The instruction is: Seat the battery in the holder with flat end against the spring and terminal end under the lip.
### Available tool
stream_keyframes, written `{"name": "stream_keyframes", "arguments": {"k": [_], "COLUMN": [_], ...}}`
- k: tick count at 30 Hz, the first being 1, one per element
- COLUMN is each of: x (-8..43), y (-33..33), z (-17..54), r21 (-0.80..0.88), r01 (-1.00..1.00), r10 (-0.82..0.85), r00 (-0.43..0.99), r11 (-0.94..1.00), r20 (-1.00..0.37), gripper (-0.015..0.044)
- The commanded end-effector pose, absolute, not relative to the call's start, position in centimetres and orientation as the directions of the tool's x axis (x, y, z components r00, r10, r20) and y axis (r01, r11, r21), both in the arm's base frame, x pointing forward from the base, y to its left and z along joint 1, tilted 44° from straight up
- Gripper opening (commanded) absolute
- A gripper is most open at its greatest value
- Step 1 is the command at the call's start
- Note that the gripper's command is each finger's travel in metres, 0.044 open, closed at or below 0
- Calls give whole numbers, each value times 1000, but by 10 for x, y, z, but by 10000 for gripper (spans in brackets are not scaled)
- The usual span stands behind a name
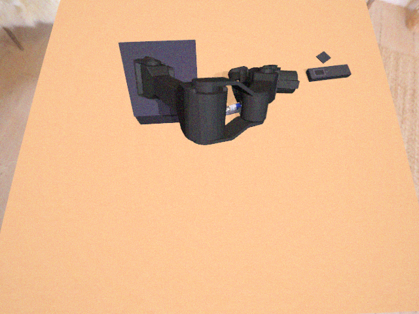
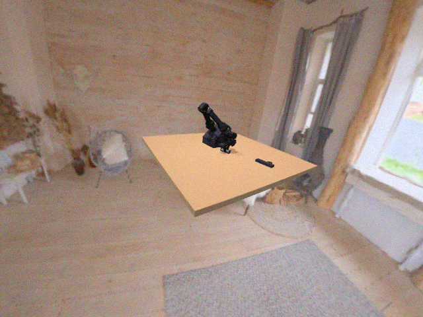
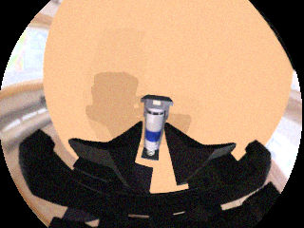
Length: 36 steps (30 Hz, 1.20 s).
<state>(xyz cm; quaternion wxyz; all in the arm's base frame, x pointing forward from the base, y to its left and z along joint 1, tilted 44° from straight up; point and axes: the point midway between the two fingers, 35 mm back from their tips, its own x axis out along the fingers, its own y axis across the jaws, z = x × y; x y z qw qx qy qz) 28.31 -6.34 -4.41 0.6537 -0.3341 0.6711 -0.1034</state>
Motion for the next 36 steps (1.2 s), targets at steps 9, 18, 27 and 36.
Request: {"name": "stream_keyframes", "arguments": {"k": [9,18,27,36], "x": [280,273,271,271], "y": [-54,-6,-1,-1], "z": [-34,13,16,16], "r21": [-574,-571,-571,-571], "r01": [-315,-315,-315,-315], "r10": [-583,-580,-580,-580], "r00": [75,75,75,75], "r11": [756,758,758,758], "r20": [-809,-811,-811,-811], "gripper": [168,404,440,440]}}
